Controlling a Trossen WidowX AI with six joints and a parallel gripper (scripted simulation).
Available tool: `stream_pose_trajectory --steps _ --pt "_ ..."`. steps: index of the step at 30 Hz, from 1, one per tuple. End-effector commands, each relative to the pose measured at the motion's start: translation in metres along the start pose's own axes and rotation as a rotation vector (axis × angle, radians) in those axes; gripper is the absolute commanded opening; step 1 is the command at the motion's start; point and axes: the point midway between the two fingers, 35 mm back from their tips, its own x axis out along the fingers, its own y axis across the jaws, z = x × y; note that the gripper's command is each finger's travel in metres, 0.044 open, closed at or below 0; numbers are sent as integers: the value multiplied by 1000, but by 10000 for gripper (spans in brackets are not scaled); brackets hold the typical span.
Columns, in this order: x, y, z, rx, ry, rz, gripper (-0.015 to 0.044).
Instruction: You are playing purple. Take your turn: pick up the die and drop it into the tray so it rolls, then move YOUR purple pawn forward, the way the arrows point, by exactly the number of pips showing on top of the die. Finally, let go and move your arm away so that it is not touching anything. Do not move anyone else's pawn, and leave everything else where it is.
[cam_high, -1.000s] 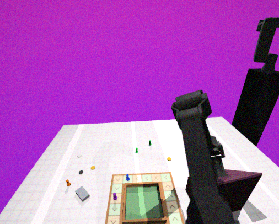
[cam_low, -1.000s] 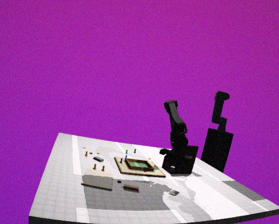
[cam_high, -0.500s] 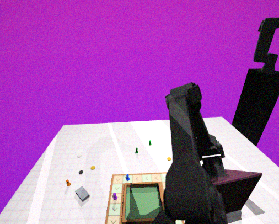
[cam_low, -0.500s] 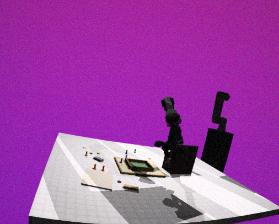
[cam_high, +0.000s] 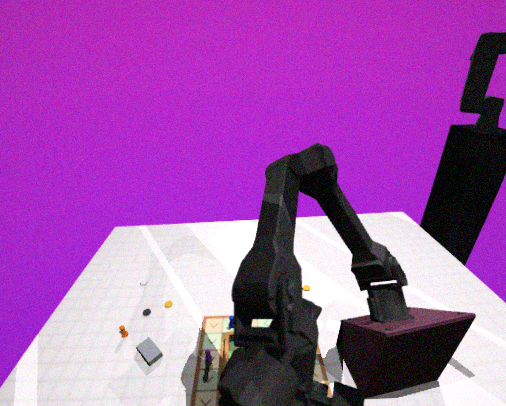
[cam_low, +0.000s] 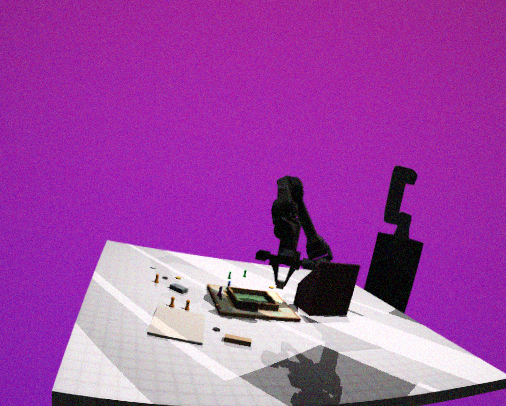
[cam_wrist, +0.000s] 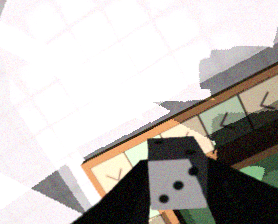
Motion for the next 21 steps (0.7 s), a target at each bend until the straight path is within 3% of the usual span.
stream_pose_trajectory --steps 1,21 --pt "3 -16 -15 -68 3 -5 0" --pt "26 -90 -111 -422 59 -19 0"
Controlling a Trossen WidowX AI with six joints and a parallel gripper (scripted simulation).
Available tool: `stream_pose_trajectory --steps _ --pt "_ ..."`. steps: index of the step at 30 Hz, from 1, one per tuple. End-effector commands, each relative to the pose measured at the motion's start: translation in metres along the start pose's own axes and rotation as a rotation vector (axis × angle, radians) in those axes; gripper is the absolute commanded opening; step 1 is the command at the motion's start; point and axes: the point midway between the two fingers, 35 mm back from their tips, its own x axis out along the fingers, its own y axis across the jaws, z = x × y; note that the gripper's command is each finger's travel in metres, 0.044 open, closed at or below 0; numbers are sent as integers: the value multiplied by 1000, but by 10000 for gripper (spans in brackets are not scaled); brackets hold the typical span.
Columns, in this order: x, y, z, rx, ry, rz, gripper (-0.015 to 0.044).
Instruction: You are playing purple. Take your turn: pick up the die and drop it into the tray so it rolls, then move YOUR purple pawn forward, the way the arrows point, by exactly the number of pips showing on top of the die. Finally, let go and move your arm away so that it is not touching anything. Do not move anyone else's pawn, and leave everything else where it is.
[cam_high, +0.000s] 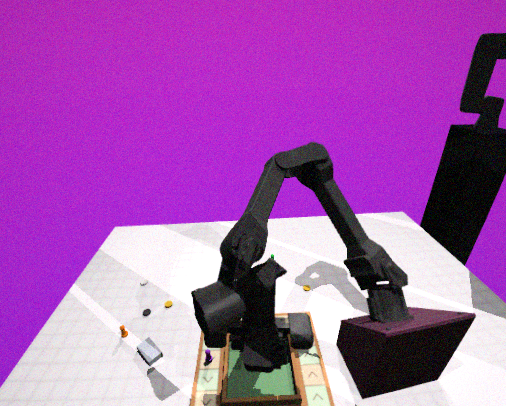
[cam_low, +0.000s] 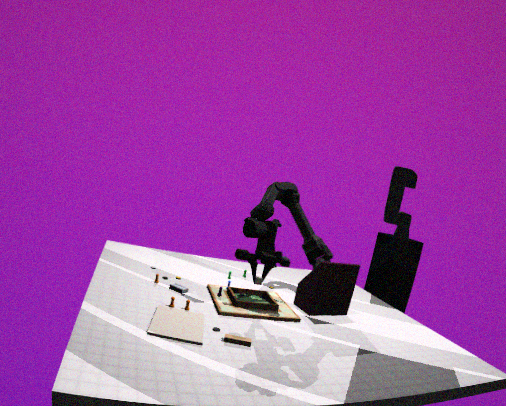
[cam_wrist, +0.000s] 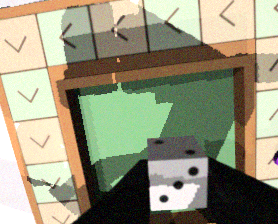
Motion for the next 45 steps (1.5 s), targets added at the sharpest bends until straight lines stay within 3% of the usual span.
stream_pose_trajectory --steps 1,9,22,34,37,41,45 --pt "6 1 -21 -67 20 3 0" --pt "11 3 -30 -95 -16 31 0" --pt "23 13 -25 -98 -429 145 0" --pt "23 11 -26 -88 -800 55 0" --pt "21 10 -28 -87 -818 44 0" --pt "-12 -3 -52 -86 -818 43 0" --pt "-14 -3 -54 -86 -818 43 0"
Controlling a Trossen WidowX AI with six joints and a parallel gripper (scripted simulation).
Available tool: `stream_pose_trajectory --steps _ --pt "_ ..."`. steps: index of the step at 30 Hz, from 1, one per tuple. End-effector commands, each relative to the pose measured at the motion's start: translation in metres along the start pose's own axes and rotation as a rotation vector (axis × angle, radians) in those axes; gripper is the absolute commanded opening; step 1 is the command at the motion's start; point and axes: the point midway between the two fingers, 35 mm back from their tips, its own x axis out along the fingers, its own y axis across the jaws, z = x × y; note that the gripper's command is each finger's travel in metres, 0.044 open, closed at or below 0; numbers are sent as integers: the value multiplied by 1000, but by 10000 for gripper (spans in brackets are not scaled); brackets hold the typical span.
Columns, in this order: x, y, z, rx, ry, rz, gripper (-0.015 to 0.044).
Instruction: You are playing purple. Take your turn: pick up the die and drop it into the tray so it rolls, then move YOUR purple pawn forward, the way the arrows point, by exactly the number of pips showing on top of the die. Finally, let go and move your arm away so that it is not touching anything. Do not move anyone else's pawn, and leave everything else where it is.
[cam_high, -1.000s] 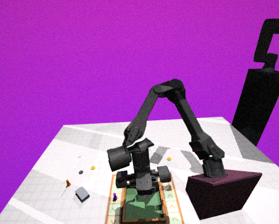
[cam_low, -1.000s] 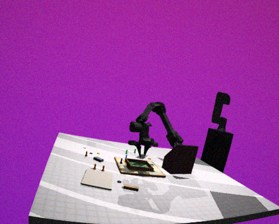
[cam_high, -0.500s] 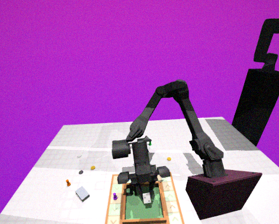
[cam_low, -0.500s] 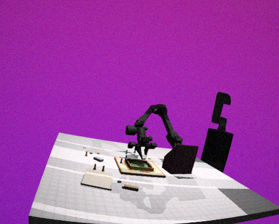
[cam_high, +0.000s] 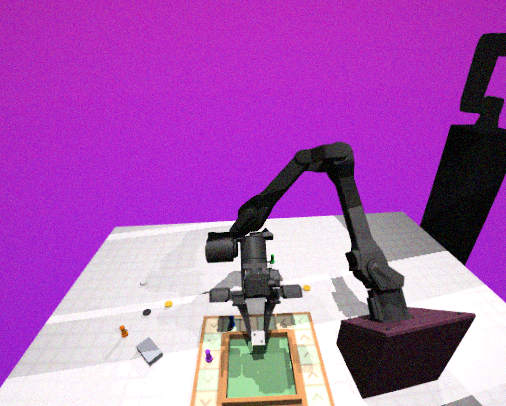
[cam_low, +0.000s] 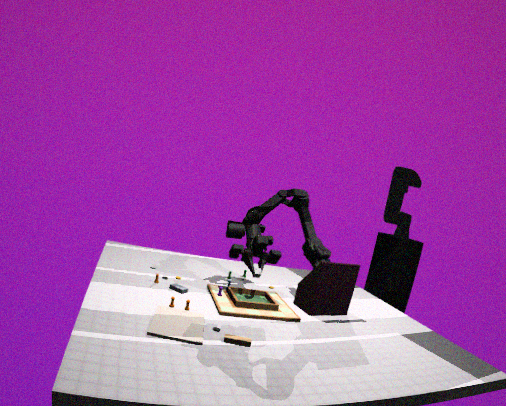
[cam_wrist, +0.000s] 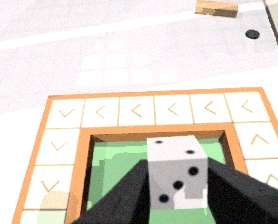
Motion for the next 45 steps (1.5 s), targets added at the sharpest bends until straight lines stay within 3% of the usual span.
stream_pose_trajectory --steps 1,13,30,35,39,43,45 --pt "-4 2 1 2 -6 7 0" --pt "-3 1 1 0 -1 1 0" --pt "-28 1 30 5 6 13 440" --pt "5 8 17 44 413 107 440" --pt "17 4 13 10 783 33 440" --pt "18 2 14 -1 840 7 440" --pt "21 7 14 -4 773 52 440"
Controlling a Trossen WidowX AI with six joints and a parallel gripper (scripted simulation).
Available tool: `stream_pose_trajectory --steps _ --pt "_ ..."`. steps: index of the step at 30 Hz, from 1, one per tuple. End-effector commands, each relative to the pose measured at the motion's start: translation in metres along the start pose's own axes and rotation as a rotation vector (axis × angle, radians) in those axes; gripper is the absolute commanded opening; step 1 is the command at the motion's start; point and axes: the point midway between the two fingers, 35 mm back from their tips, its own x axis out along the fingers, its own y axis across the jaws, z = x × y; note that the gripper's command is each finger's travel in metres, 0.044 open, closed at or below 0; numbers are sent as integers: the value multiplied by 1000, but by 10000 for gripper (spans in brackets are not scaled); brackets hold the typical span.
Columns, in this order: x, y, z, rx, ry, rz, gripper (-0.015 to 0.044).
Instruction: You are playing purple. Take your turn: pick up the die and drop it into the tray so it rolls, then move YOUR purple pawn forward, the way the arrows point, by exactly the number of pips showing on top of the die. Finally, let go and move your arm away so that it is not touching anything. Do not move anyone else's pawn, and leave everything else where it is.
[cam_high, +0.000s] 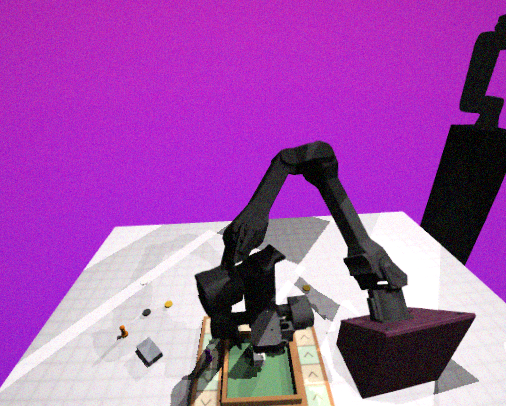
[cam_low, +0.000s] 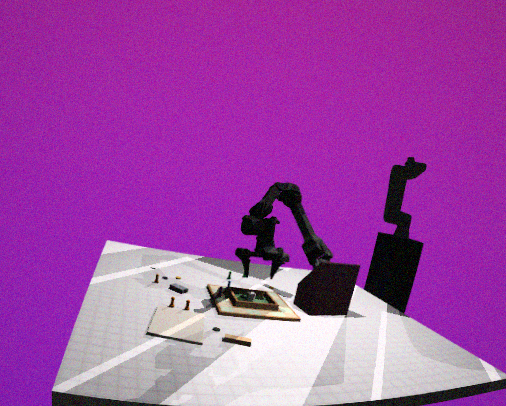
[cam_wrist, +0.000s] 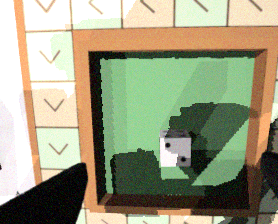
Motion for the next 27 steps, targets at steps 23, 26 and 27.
stream_pose_trajectory --steps 23,26,27 --pt "33 -122 -39 907 42 -69 200" --pt "35 -122 -39 907 42 -69 200" --pt "36 -122 -39 907 42 -69 200"
